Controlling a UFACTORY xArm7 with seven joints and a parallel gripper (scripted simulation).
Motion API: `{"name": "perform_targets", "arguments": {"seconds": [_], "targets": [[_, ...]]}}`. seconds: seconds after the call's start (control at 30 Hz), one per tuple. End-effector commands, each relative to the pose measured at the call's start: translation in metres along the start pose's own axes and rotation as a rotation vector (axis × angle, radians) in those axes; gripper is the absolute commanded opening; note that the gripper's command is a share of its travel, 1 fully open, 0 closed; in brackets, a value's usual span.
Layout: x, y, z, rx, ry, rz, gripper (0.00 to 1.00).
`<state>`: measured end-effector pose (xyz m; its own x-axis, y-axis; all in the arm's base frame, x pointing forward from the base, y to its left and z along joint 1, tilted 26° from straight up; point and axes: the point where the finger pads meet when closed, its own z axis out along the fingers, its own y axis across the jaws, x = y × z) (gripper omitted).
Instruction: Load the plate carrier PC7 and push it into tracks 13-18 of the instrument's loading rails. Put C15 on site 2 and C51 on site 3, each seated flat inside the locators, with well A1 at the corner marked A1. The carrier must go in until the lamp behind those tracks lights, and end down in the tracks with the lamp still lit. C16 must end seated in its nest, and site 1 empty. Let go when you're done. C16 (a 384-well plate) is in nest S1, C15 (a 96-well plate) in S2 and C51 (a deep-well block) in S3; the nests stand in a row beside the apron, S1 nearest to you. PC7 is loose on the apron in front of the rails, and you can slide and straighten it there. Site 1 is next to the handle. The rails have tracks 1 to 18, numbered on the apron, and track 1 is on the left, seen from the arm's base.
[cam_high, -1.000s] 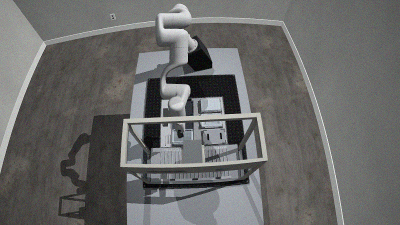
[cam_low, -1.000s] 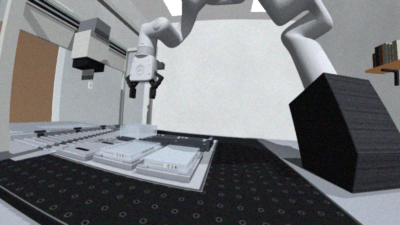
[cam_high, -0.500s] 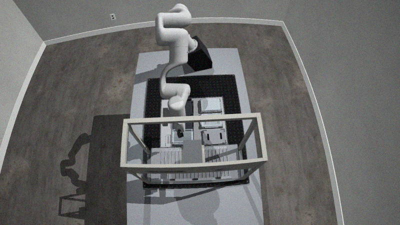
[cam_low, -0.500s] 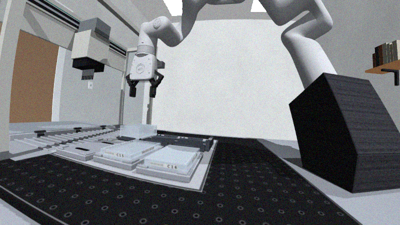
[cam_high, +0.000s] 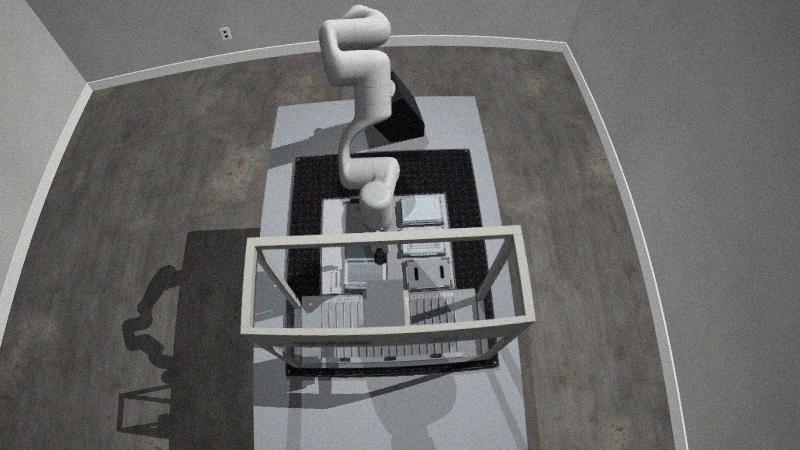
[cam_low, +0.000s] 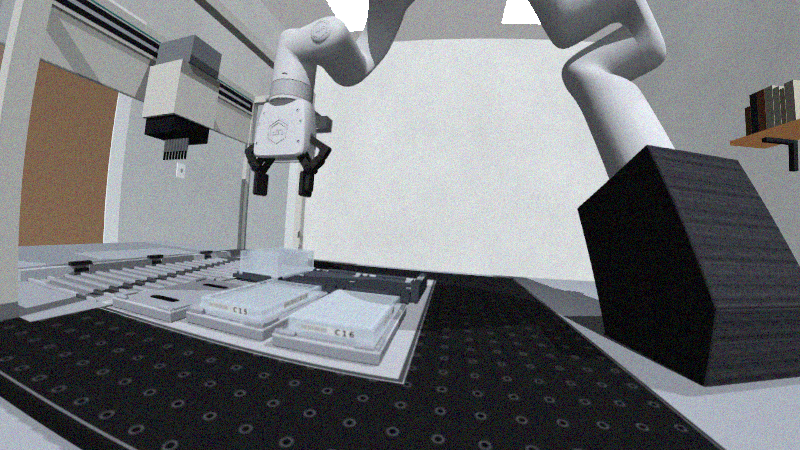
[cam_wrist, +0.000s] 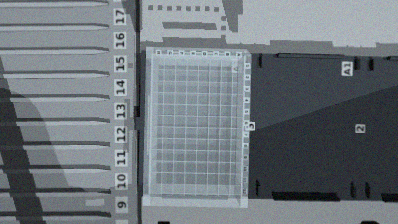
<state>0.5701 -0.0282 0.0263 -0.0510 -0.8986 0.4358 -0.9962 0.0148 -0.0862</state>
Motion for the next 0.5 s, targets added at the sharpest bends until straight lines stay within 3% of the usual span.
{"name": "perform_targets", "arguments": {"seconds": [0.0,0.47], "targets": [[-0.012,0.005,0.0,0.006,-0.001,0.0,1.0],[-0.068,0.039,0.009,0.006,-0.002,0.0,1.0]]}}
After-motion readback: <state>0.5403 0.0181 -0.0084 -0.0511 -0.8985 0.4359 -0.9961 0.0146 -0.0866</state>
